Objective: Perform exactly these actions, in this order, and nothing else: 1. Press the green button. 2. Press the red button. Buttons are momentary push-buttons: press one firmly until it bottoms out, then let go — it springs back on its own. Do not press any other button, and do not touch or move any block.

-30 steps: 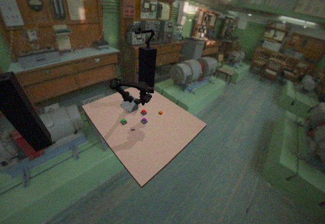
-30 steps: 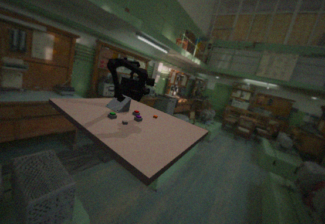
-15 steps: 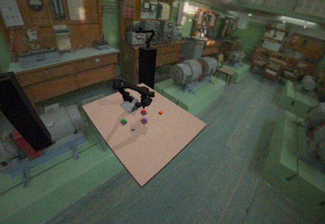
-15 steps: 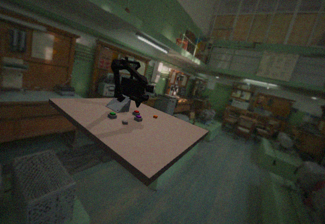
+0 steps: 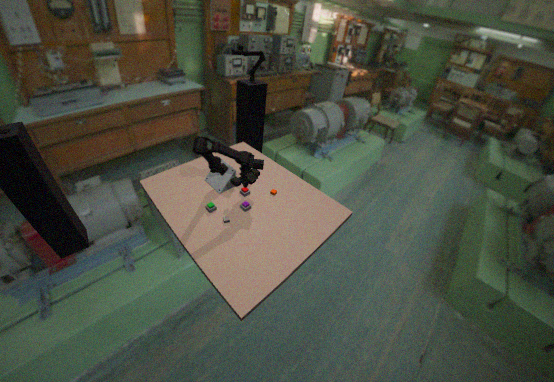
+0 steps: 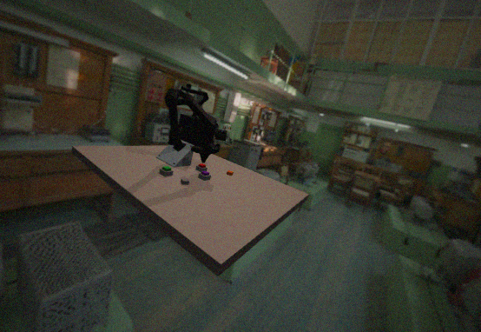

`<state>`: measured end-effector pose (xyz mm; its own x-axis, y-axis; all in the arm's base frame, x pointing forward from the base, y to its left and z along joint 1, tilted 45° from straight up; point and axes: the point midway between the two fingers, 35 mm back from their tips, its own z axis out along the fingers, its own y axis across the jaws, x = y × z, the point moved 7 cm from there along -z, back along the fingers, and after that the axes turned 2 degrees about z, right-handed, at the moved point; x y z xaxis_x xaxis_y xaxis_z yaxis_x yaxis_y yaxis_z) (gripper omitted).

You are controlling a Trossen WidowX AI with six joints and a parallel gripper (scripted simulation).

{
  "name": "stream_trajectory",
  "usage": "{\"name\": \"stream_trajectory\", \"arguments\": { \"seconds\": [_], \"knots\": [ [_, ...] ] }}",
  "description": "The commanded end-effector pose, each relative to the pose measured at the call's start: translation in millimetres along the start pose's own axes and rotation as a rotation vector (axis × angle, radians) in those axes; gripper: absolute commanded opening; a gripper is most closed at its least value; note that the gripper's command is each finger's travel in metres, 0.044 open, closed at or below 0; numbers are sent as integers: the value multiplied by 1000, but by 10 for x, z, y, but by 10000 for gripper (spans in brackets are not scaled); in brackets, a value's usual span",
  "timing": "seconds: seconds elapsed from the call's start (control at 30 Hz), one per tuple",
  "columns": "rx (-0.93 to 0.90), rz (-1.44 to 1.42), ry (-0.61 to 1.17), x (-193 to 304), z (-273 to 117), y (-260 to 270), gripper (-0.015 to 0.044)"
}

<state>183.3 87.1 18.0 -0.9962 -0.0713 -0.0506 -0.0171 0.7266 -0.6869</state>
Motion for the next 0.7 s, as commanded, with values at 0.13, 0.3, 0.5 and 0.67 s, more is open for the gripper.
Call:
{"name": "stream_trajectory", "arguments": {
  "seconds": [0.13, 0.3, 0.5, 0.67],
  "knots": [
    [12, -11, 7, 21, 161, -2, 20],
    [13, -11, 7, 23, 200, -5, 20],
    [13, -11, 7, 23, 200, -5, 20],
    [13, -11, 7, 23, 200, -5, 20]
  ]
}}
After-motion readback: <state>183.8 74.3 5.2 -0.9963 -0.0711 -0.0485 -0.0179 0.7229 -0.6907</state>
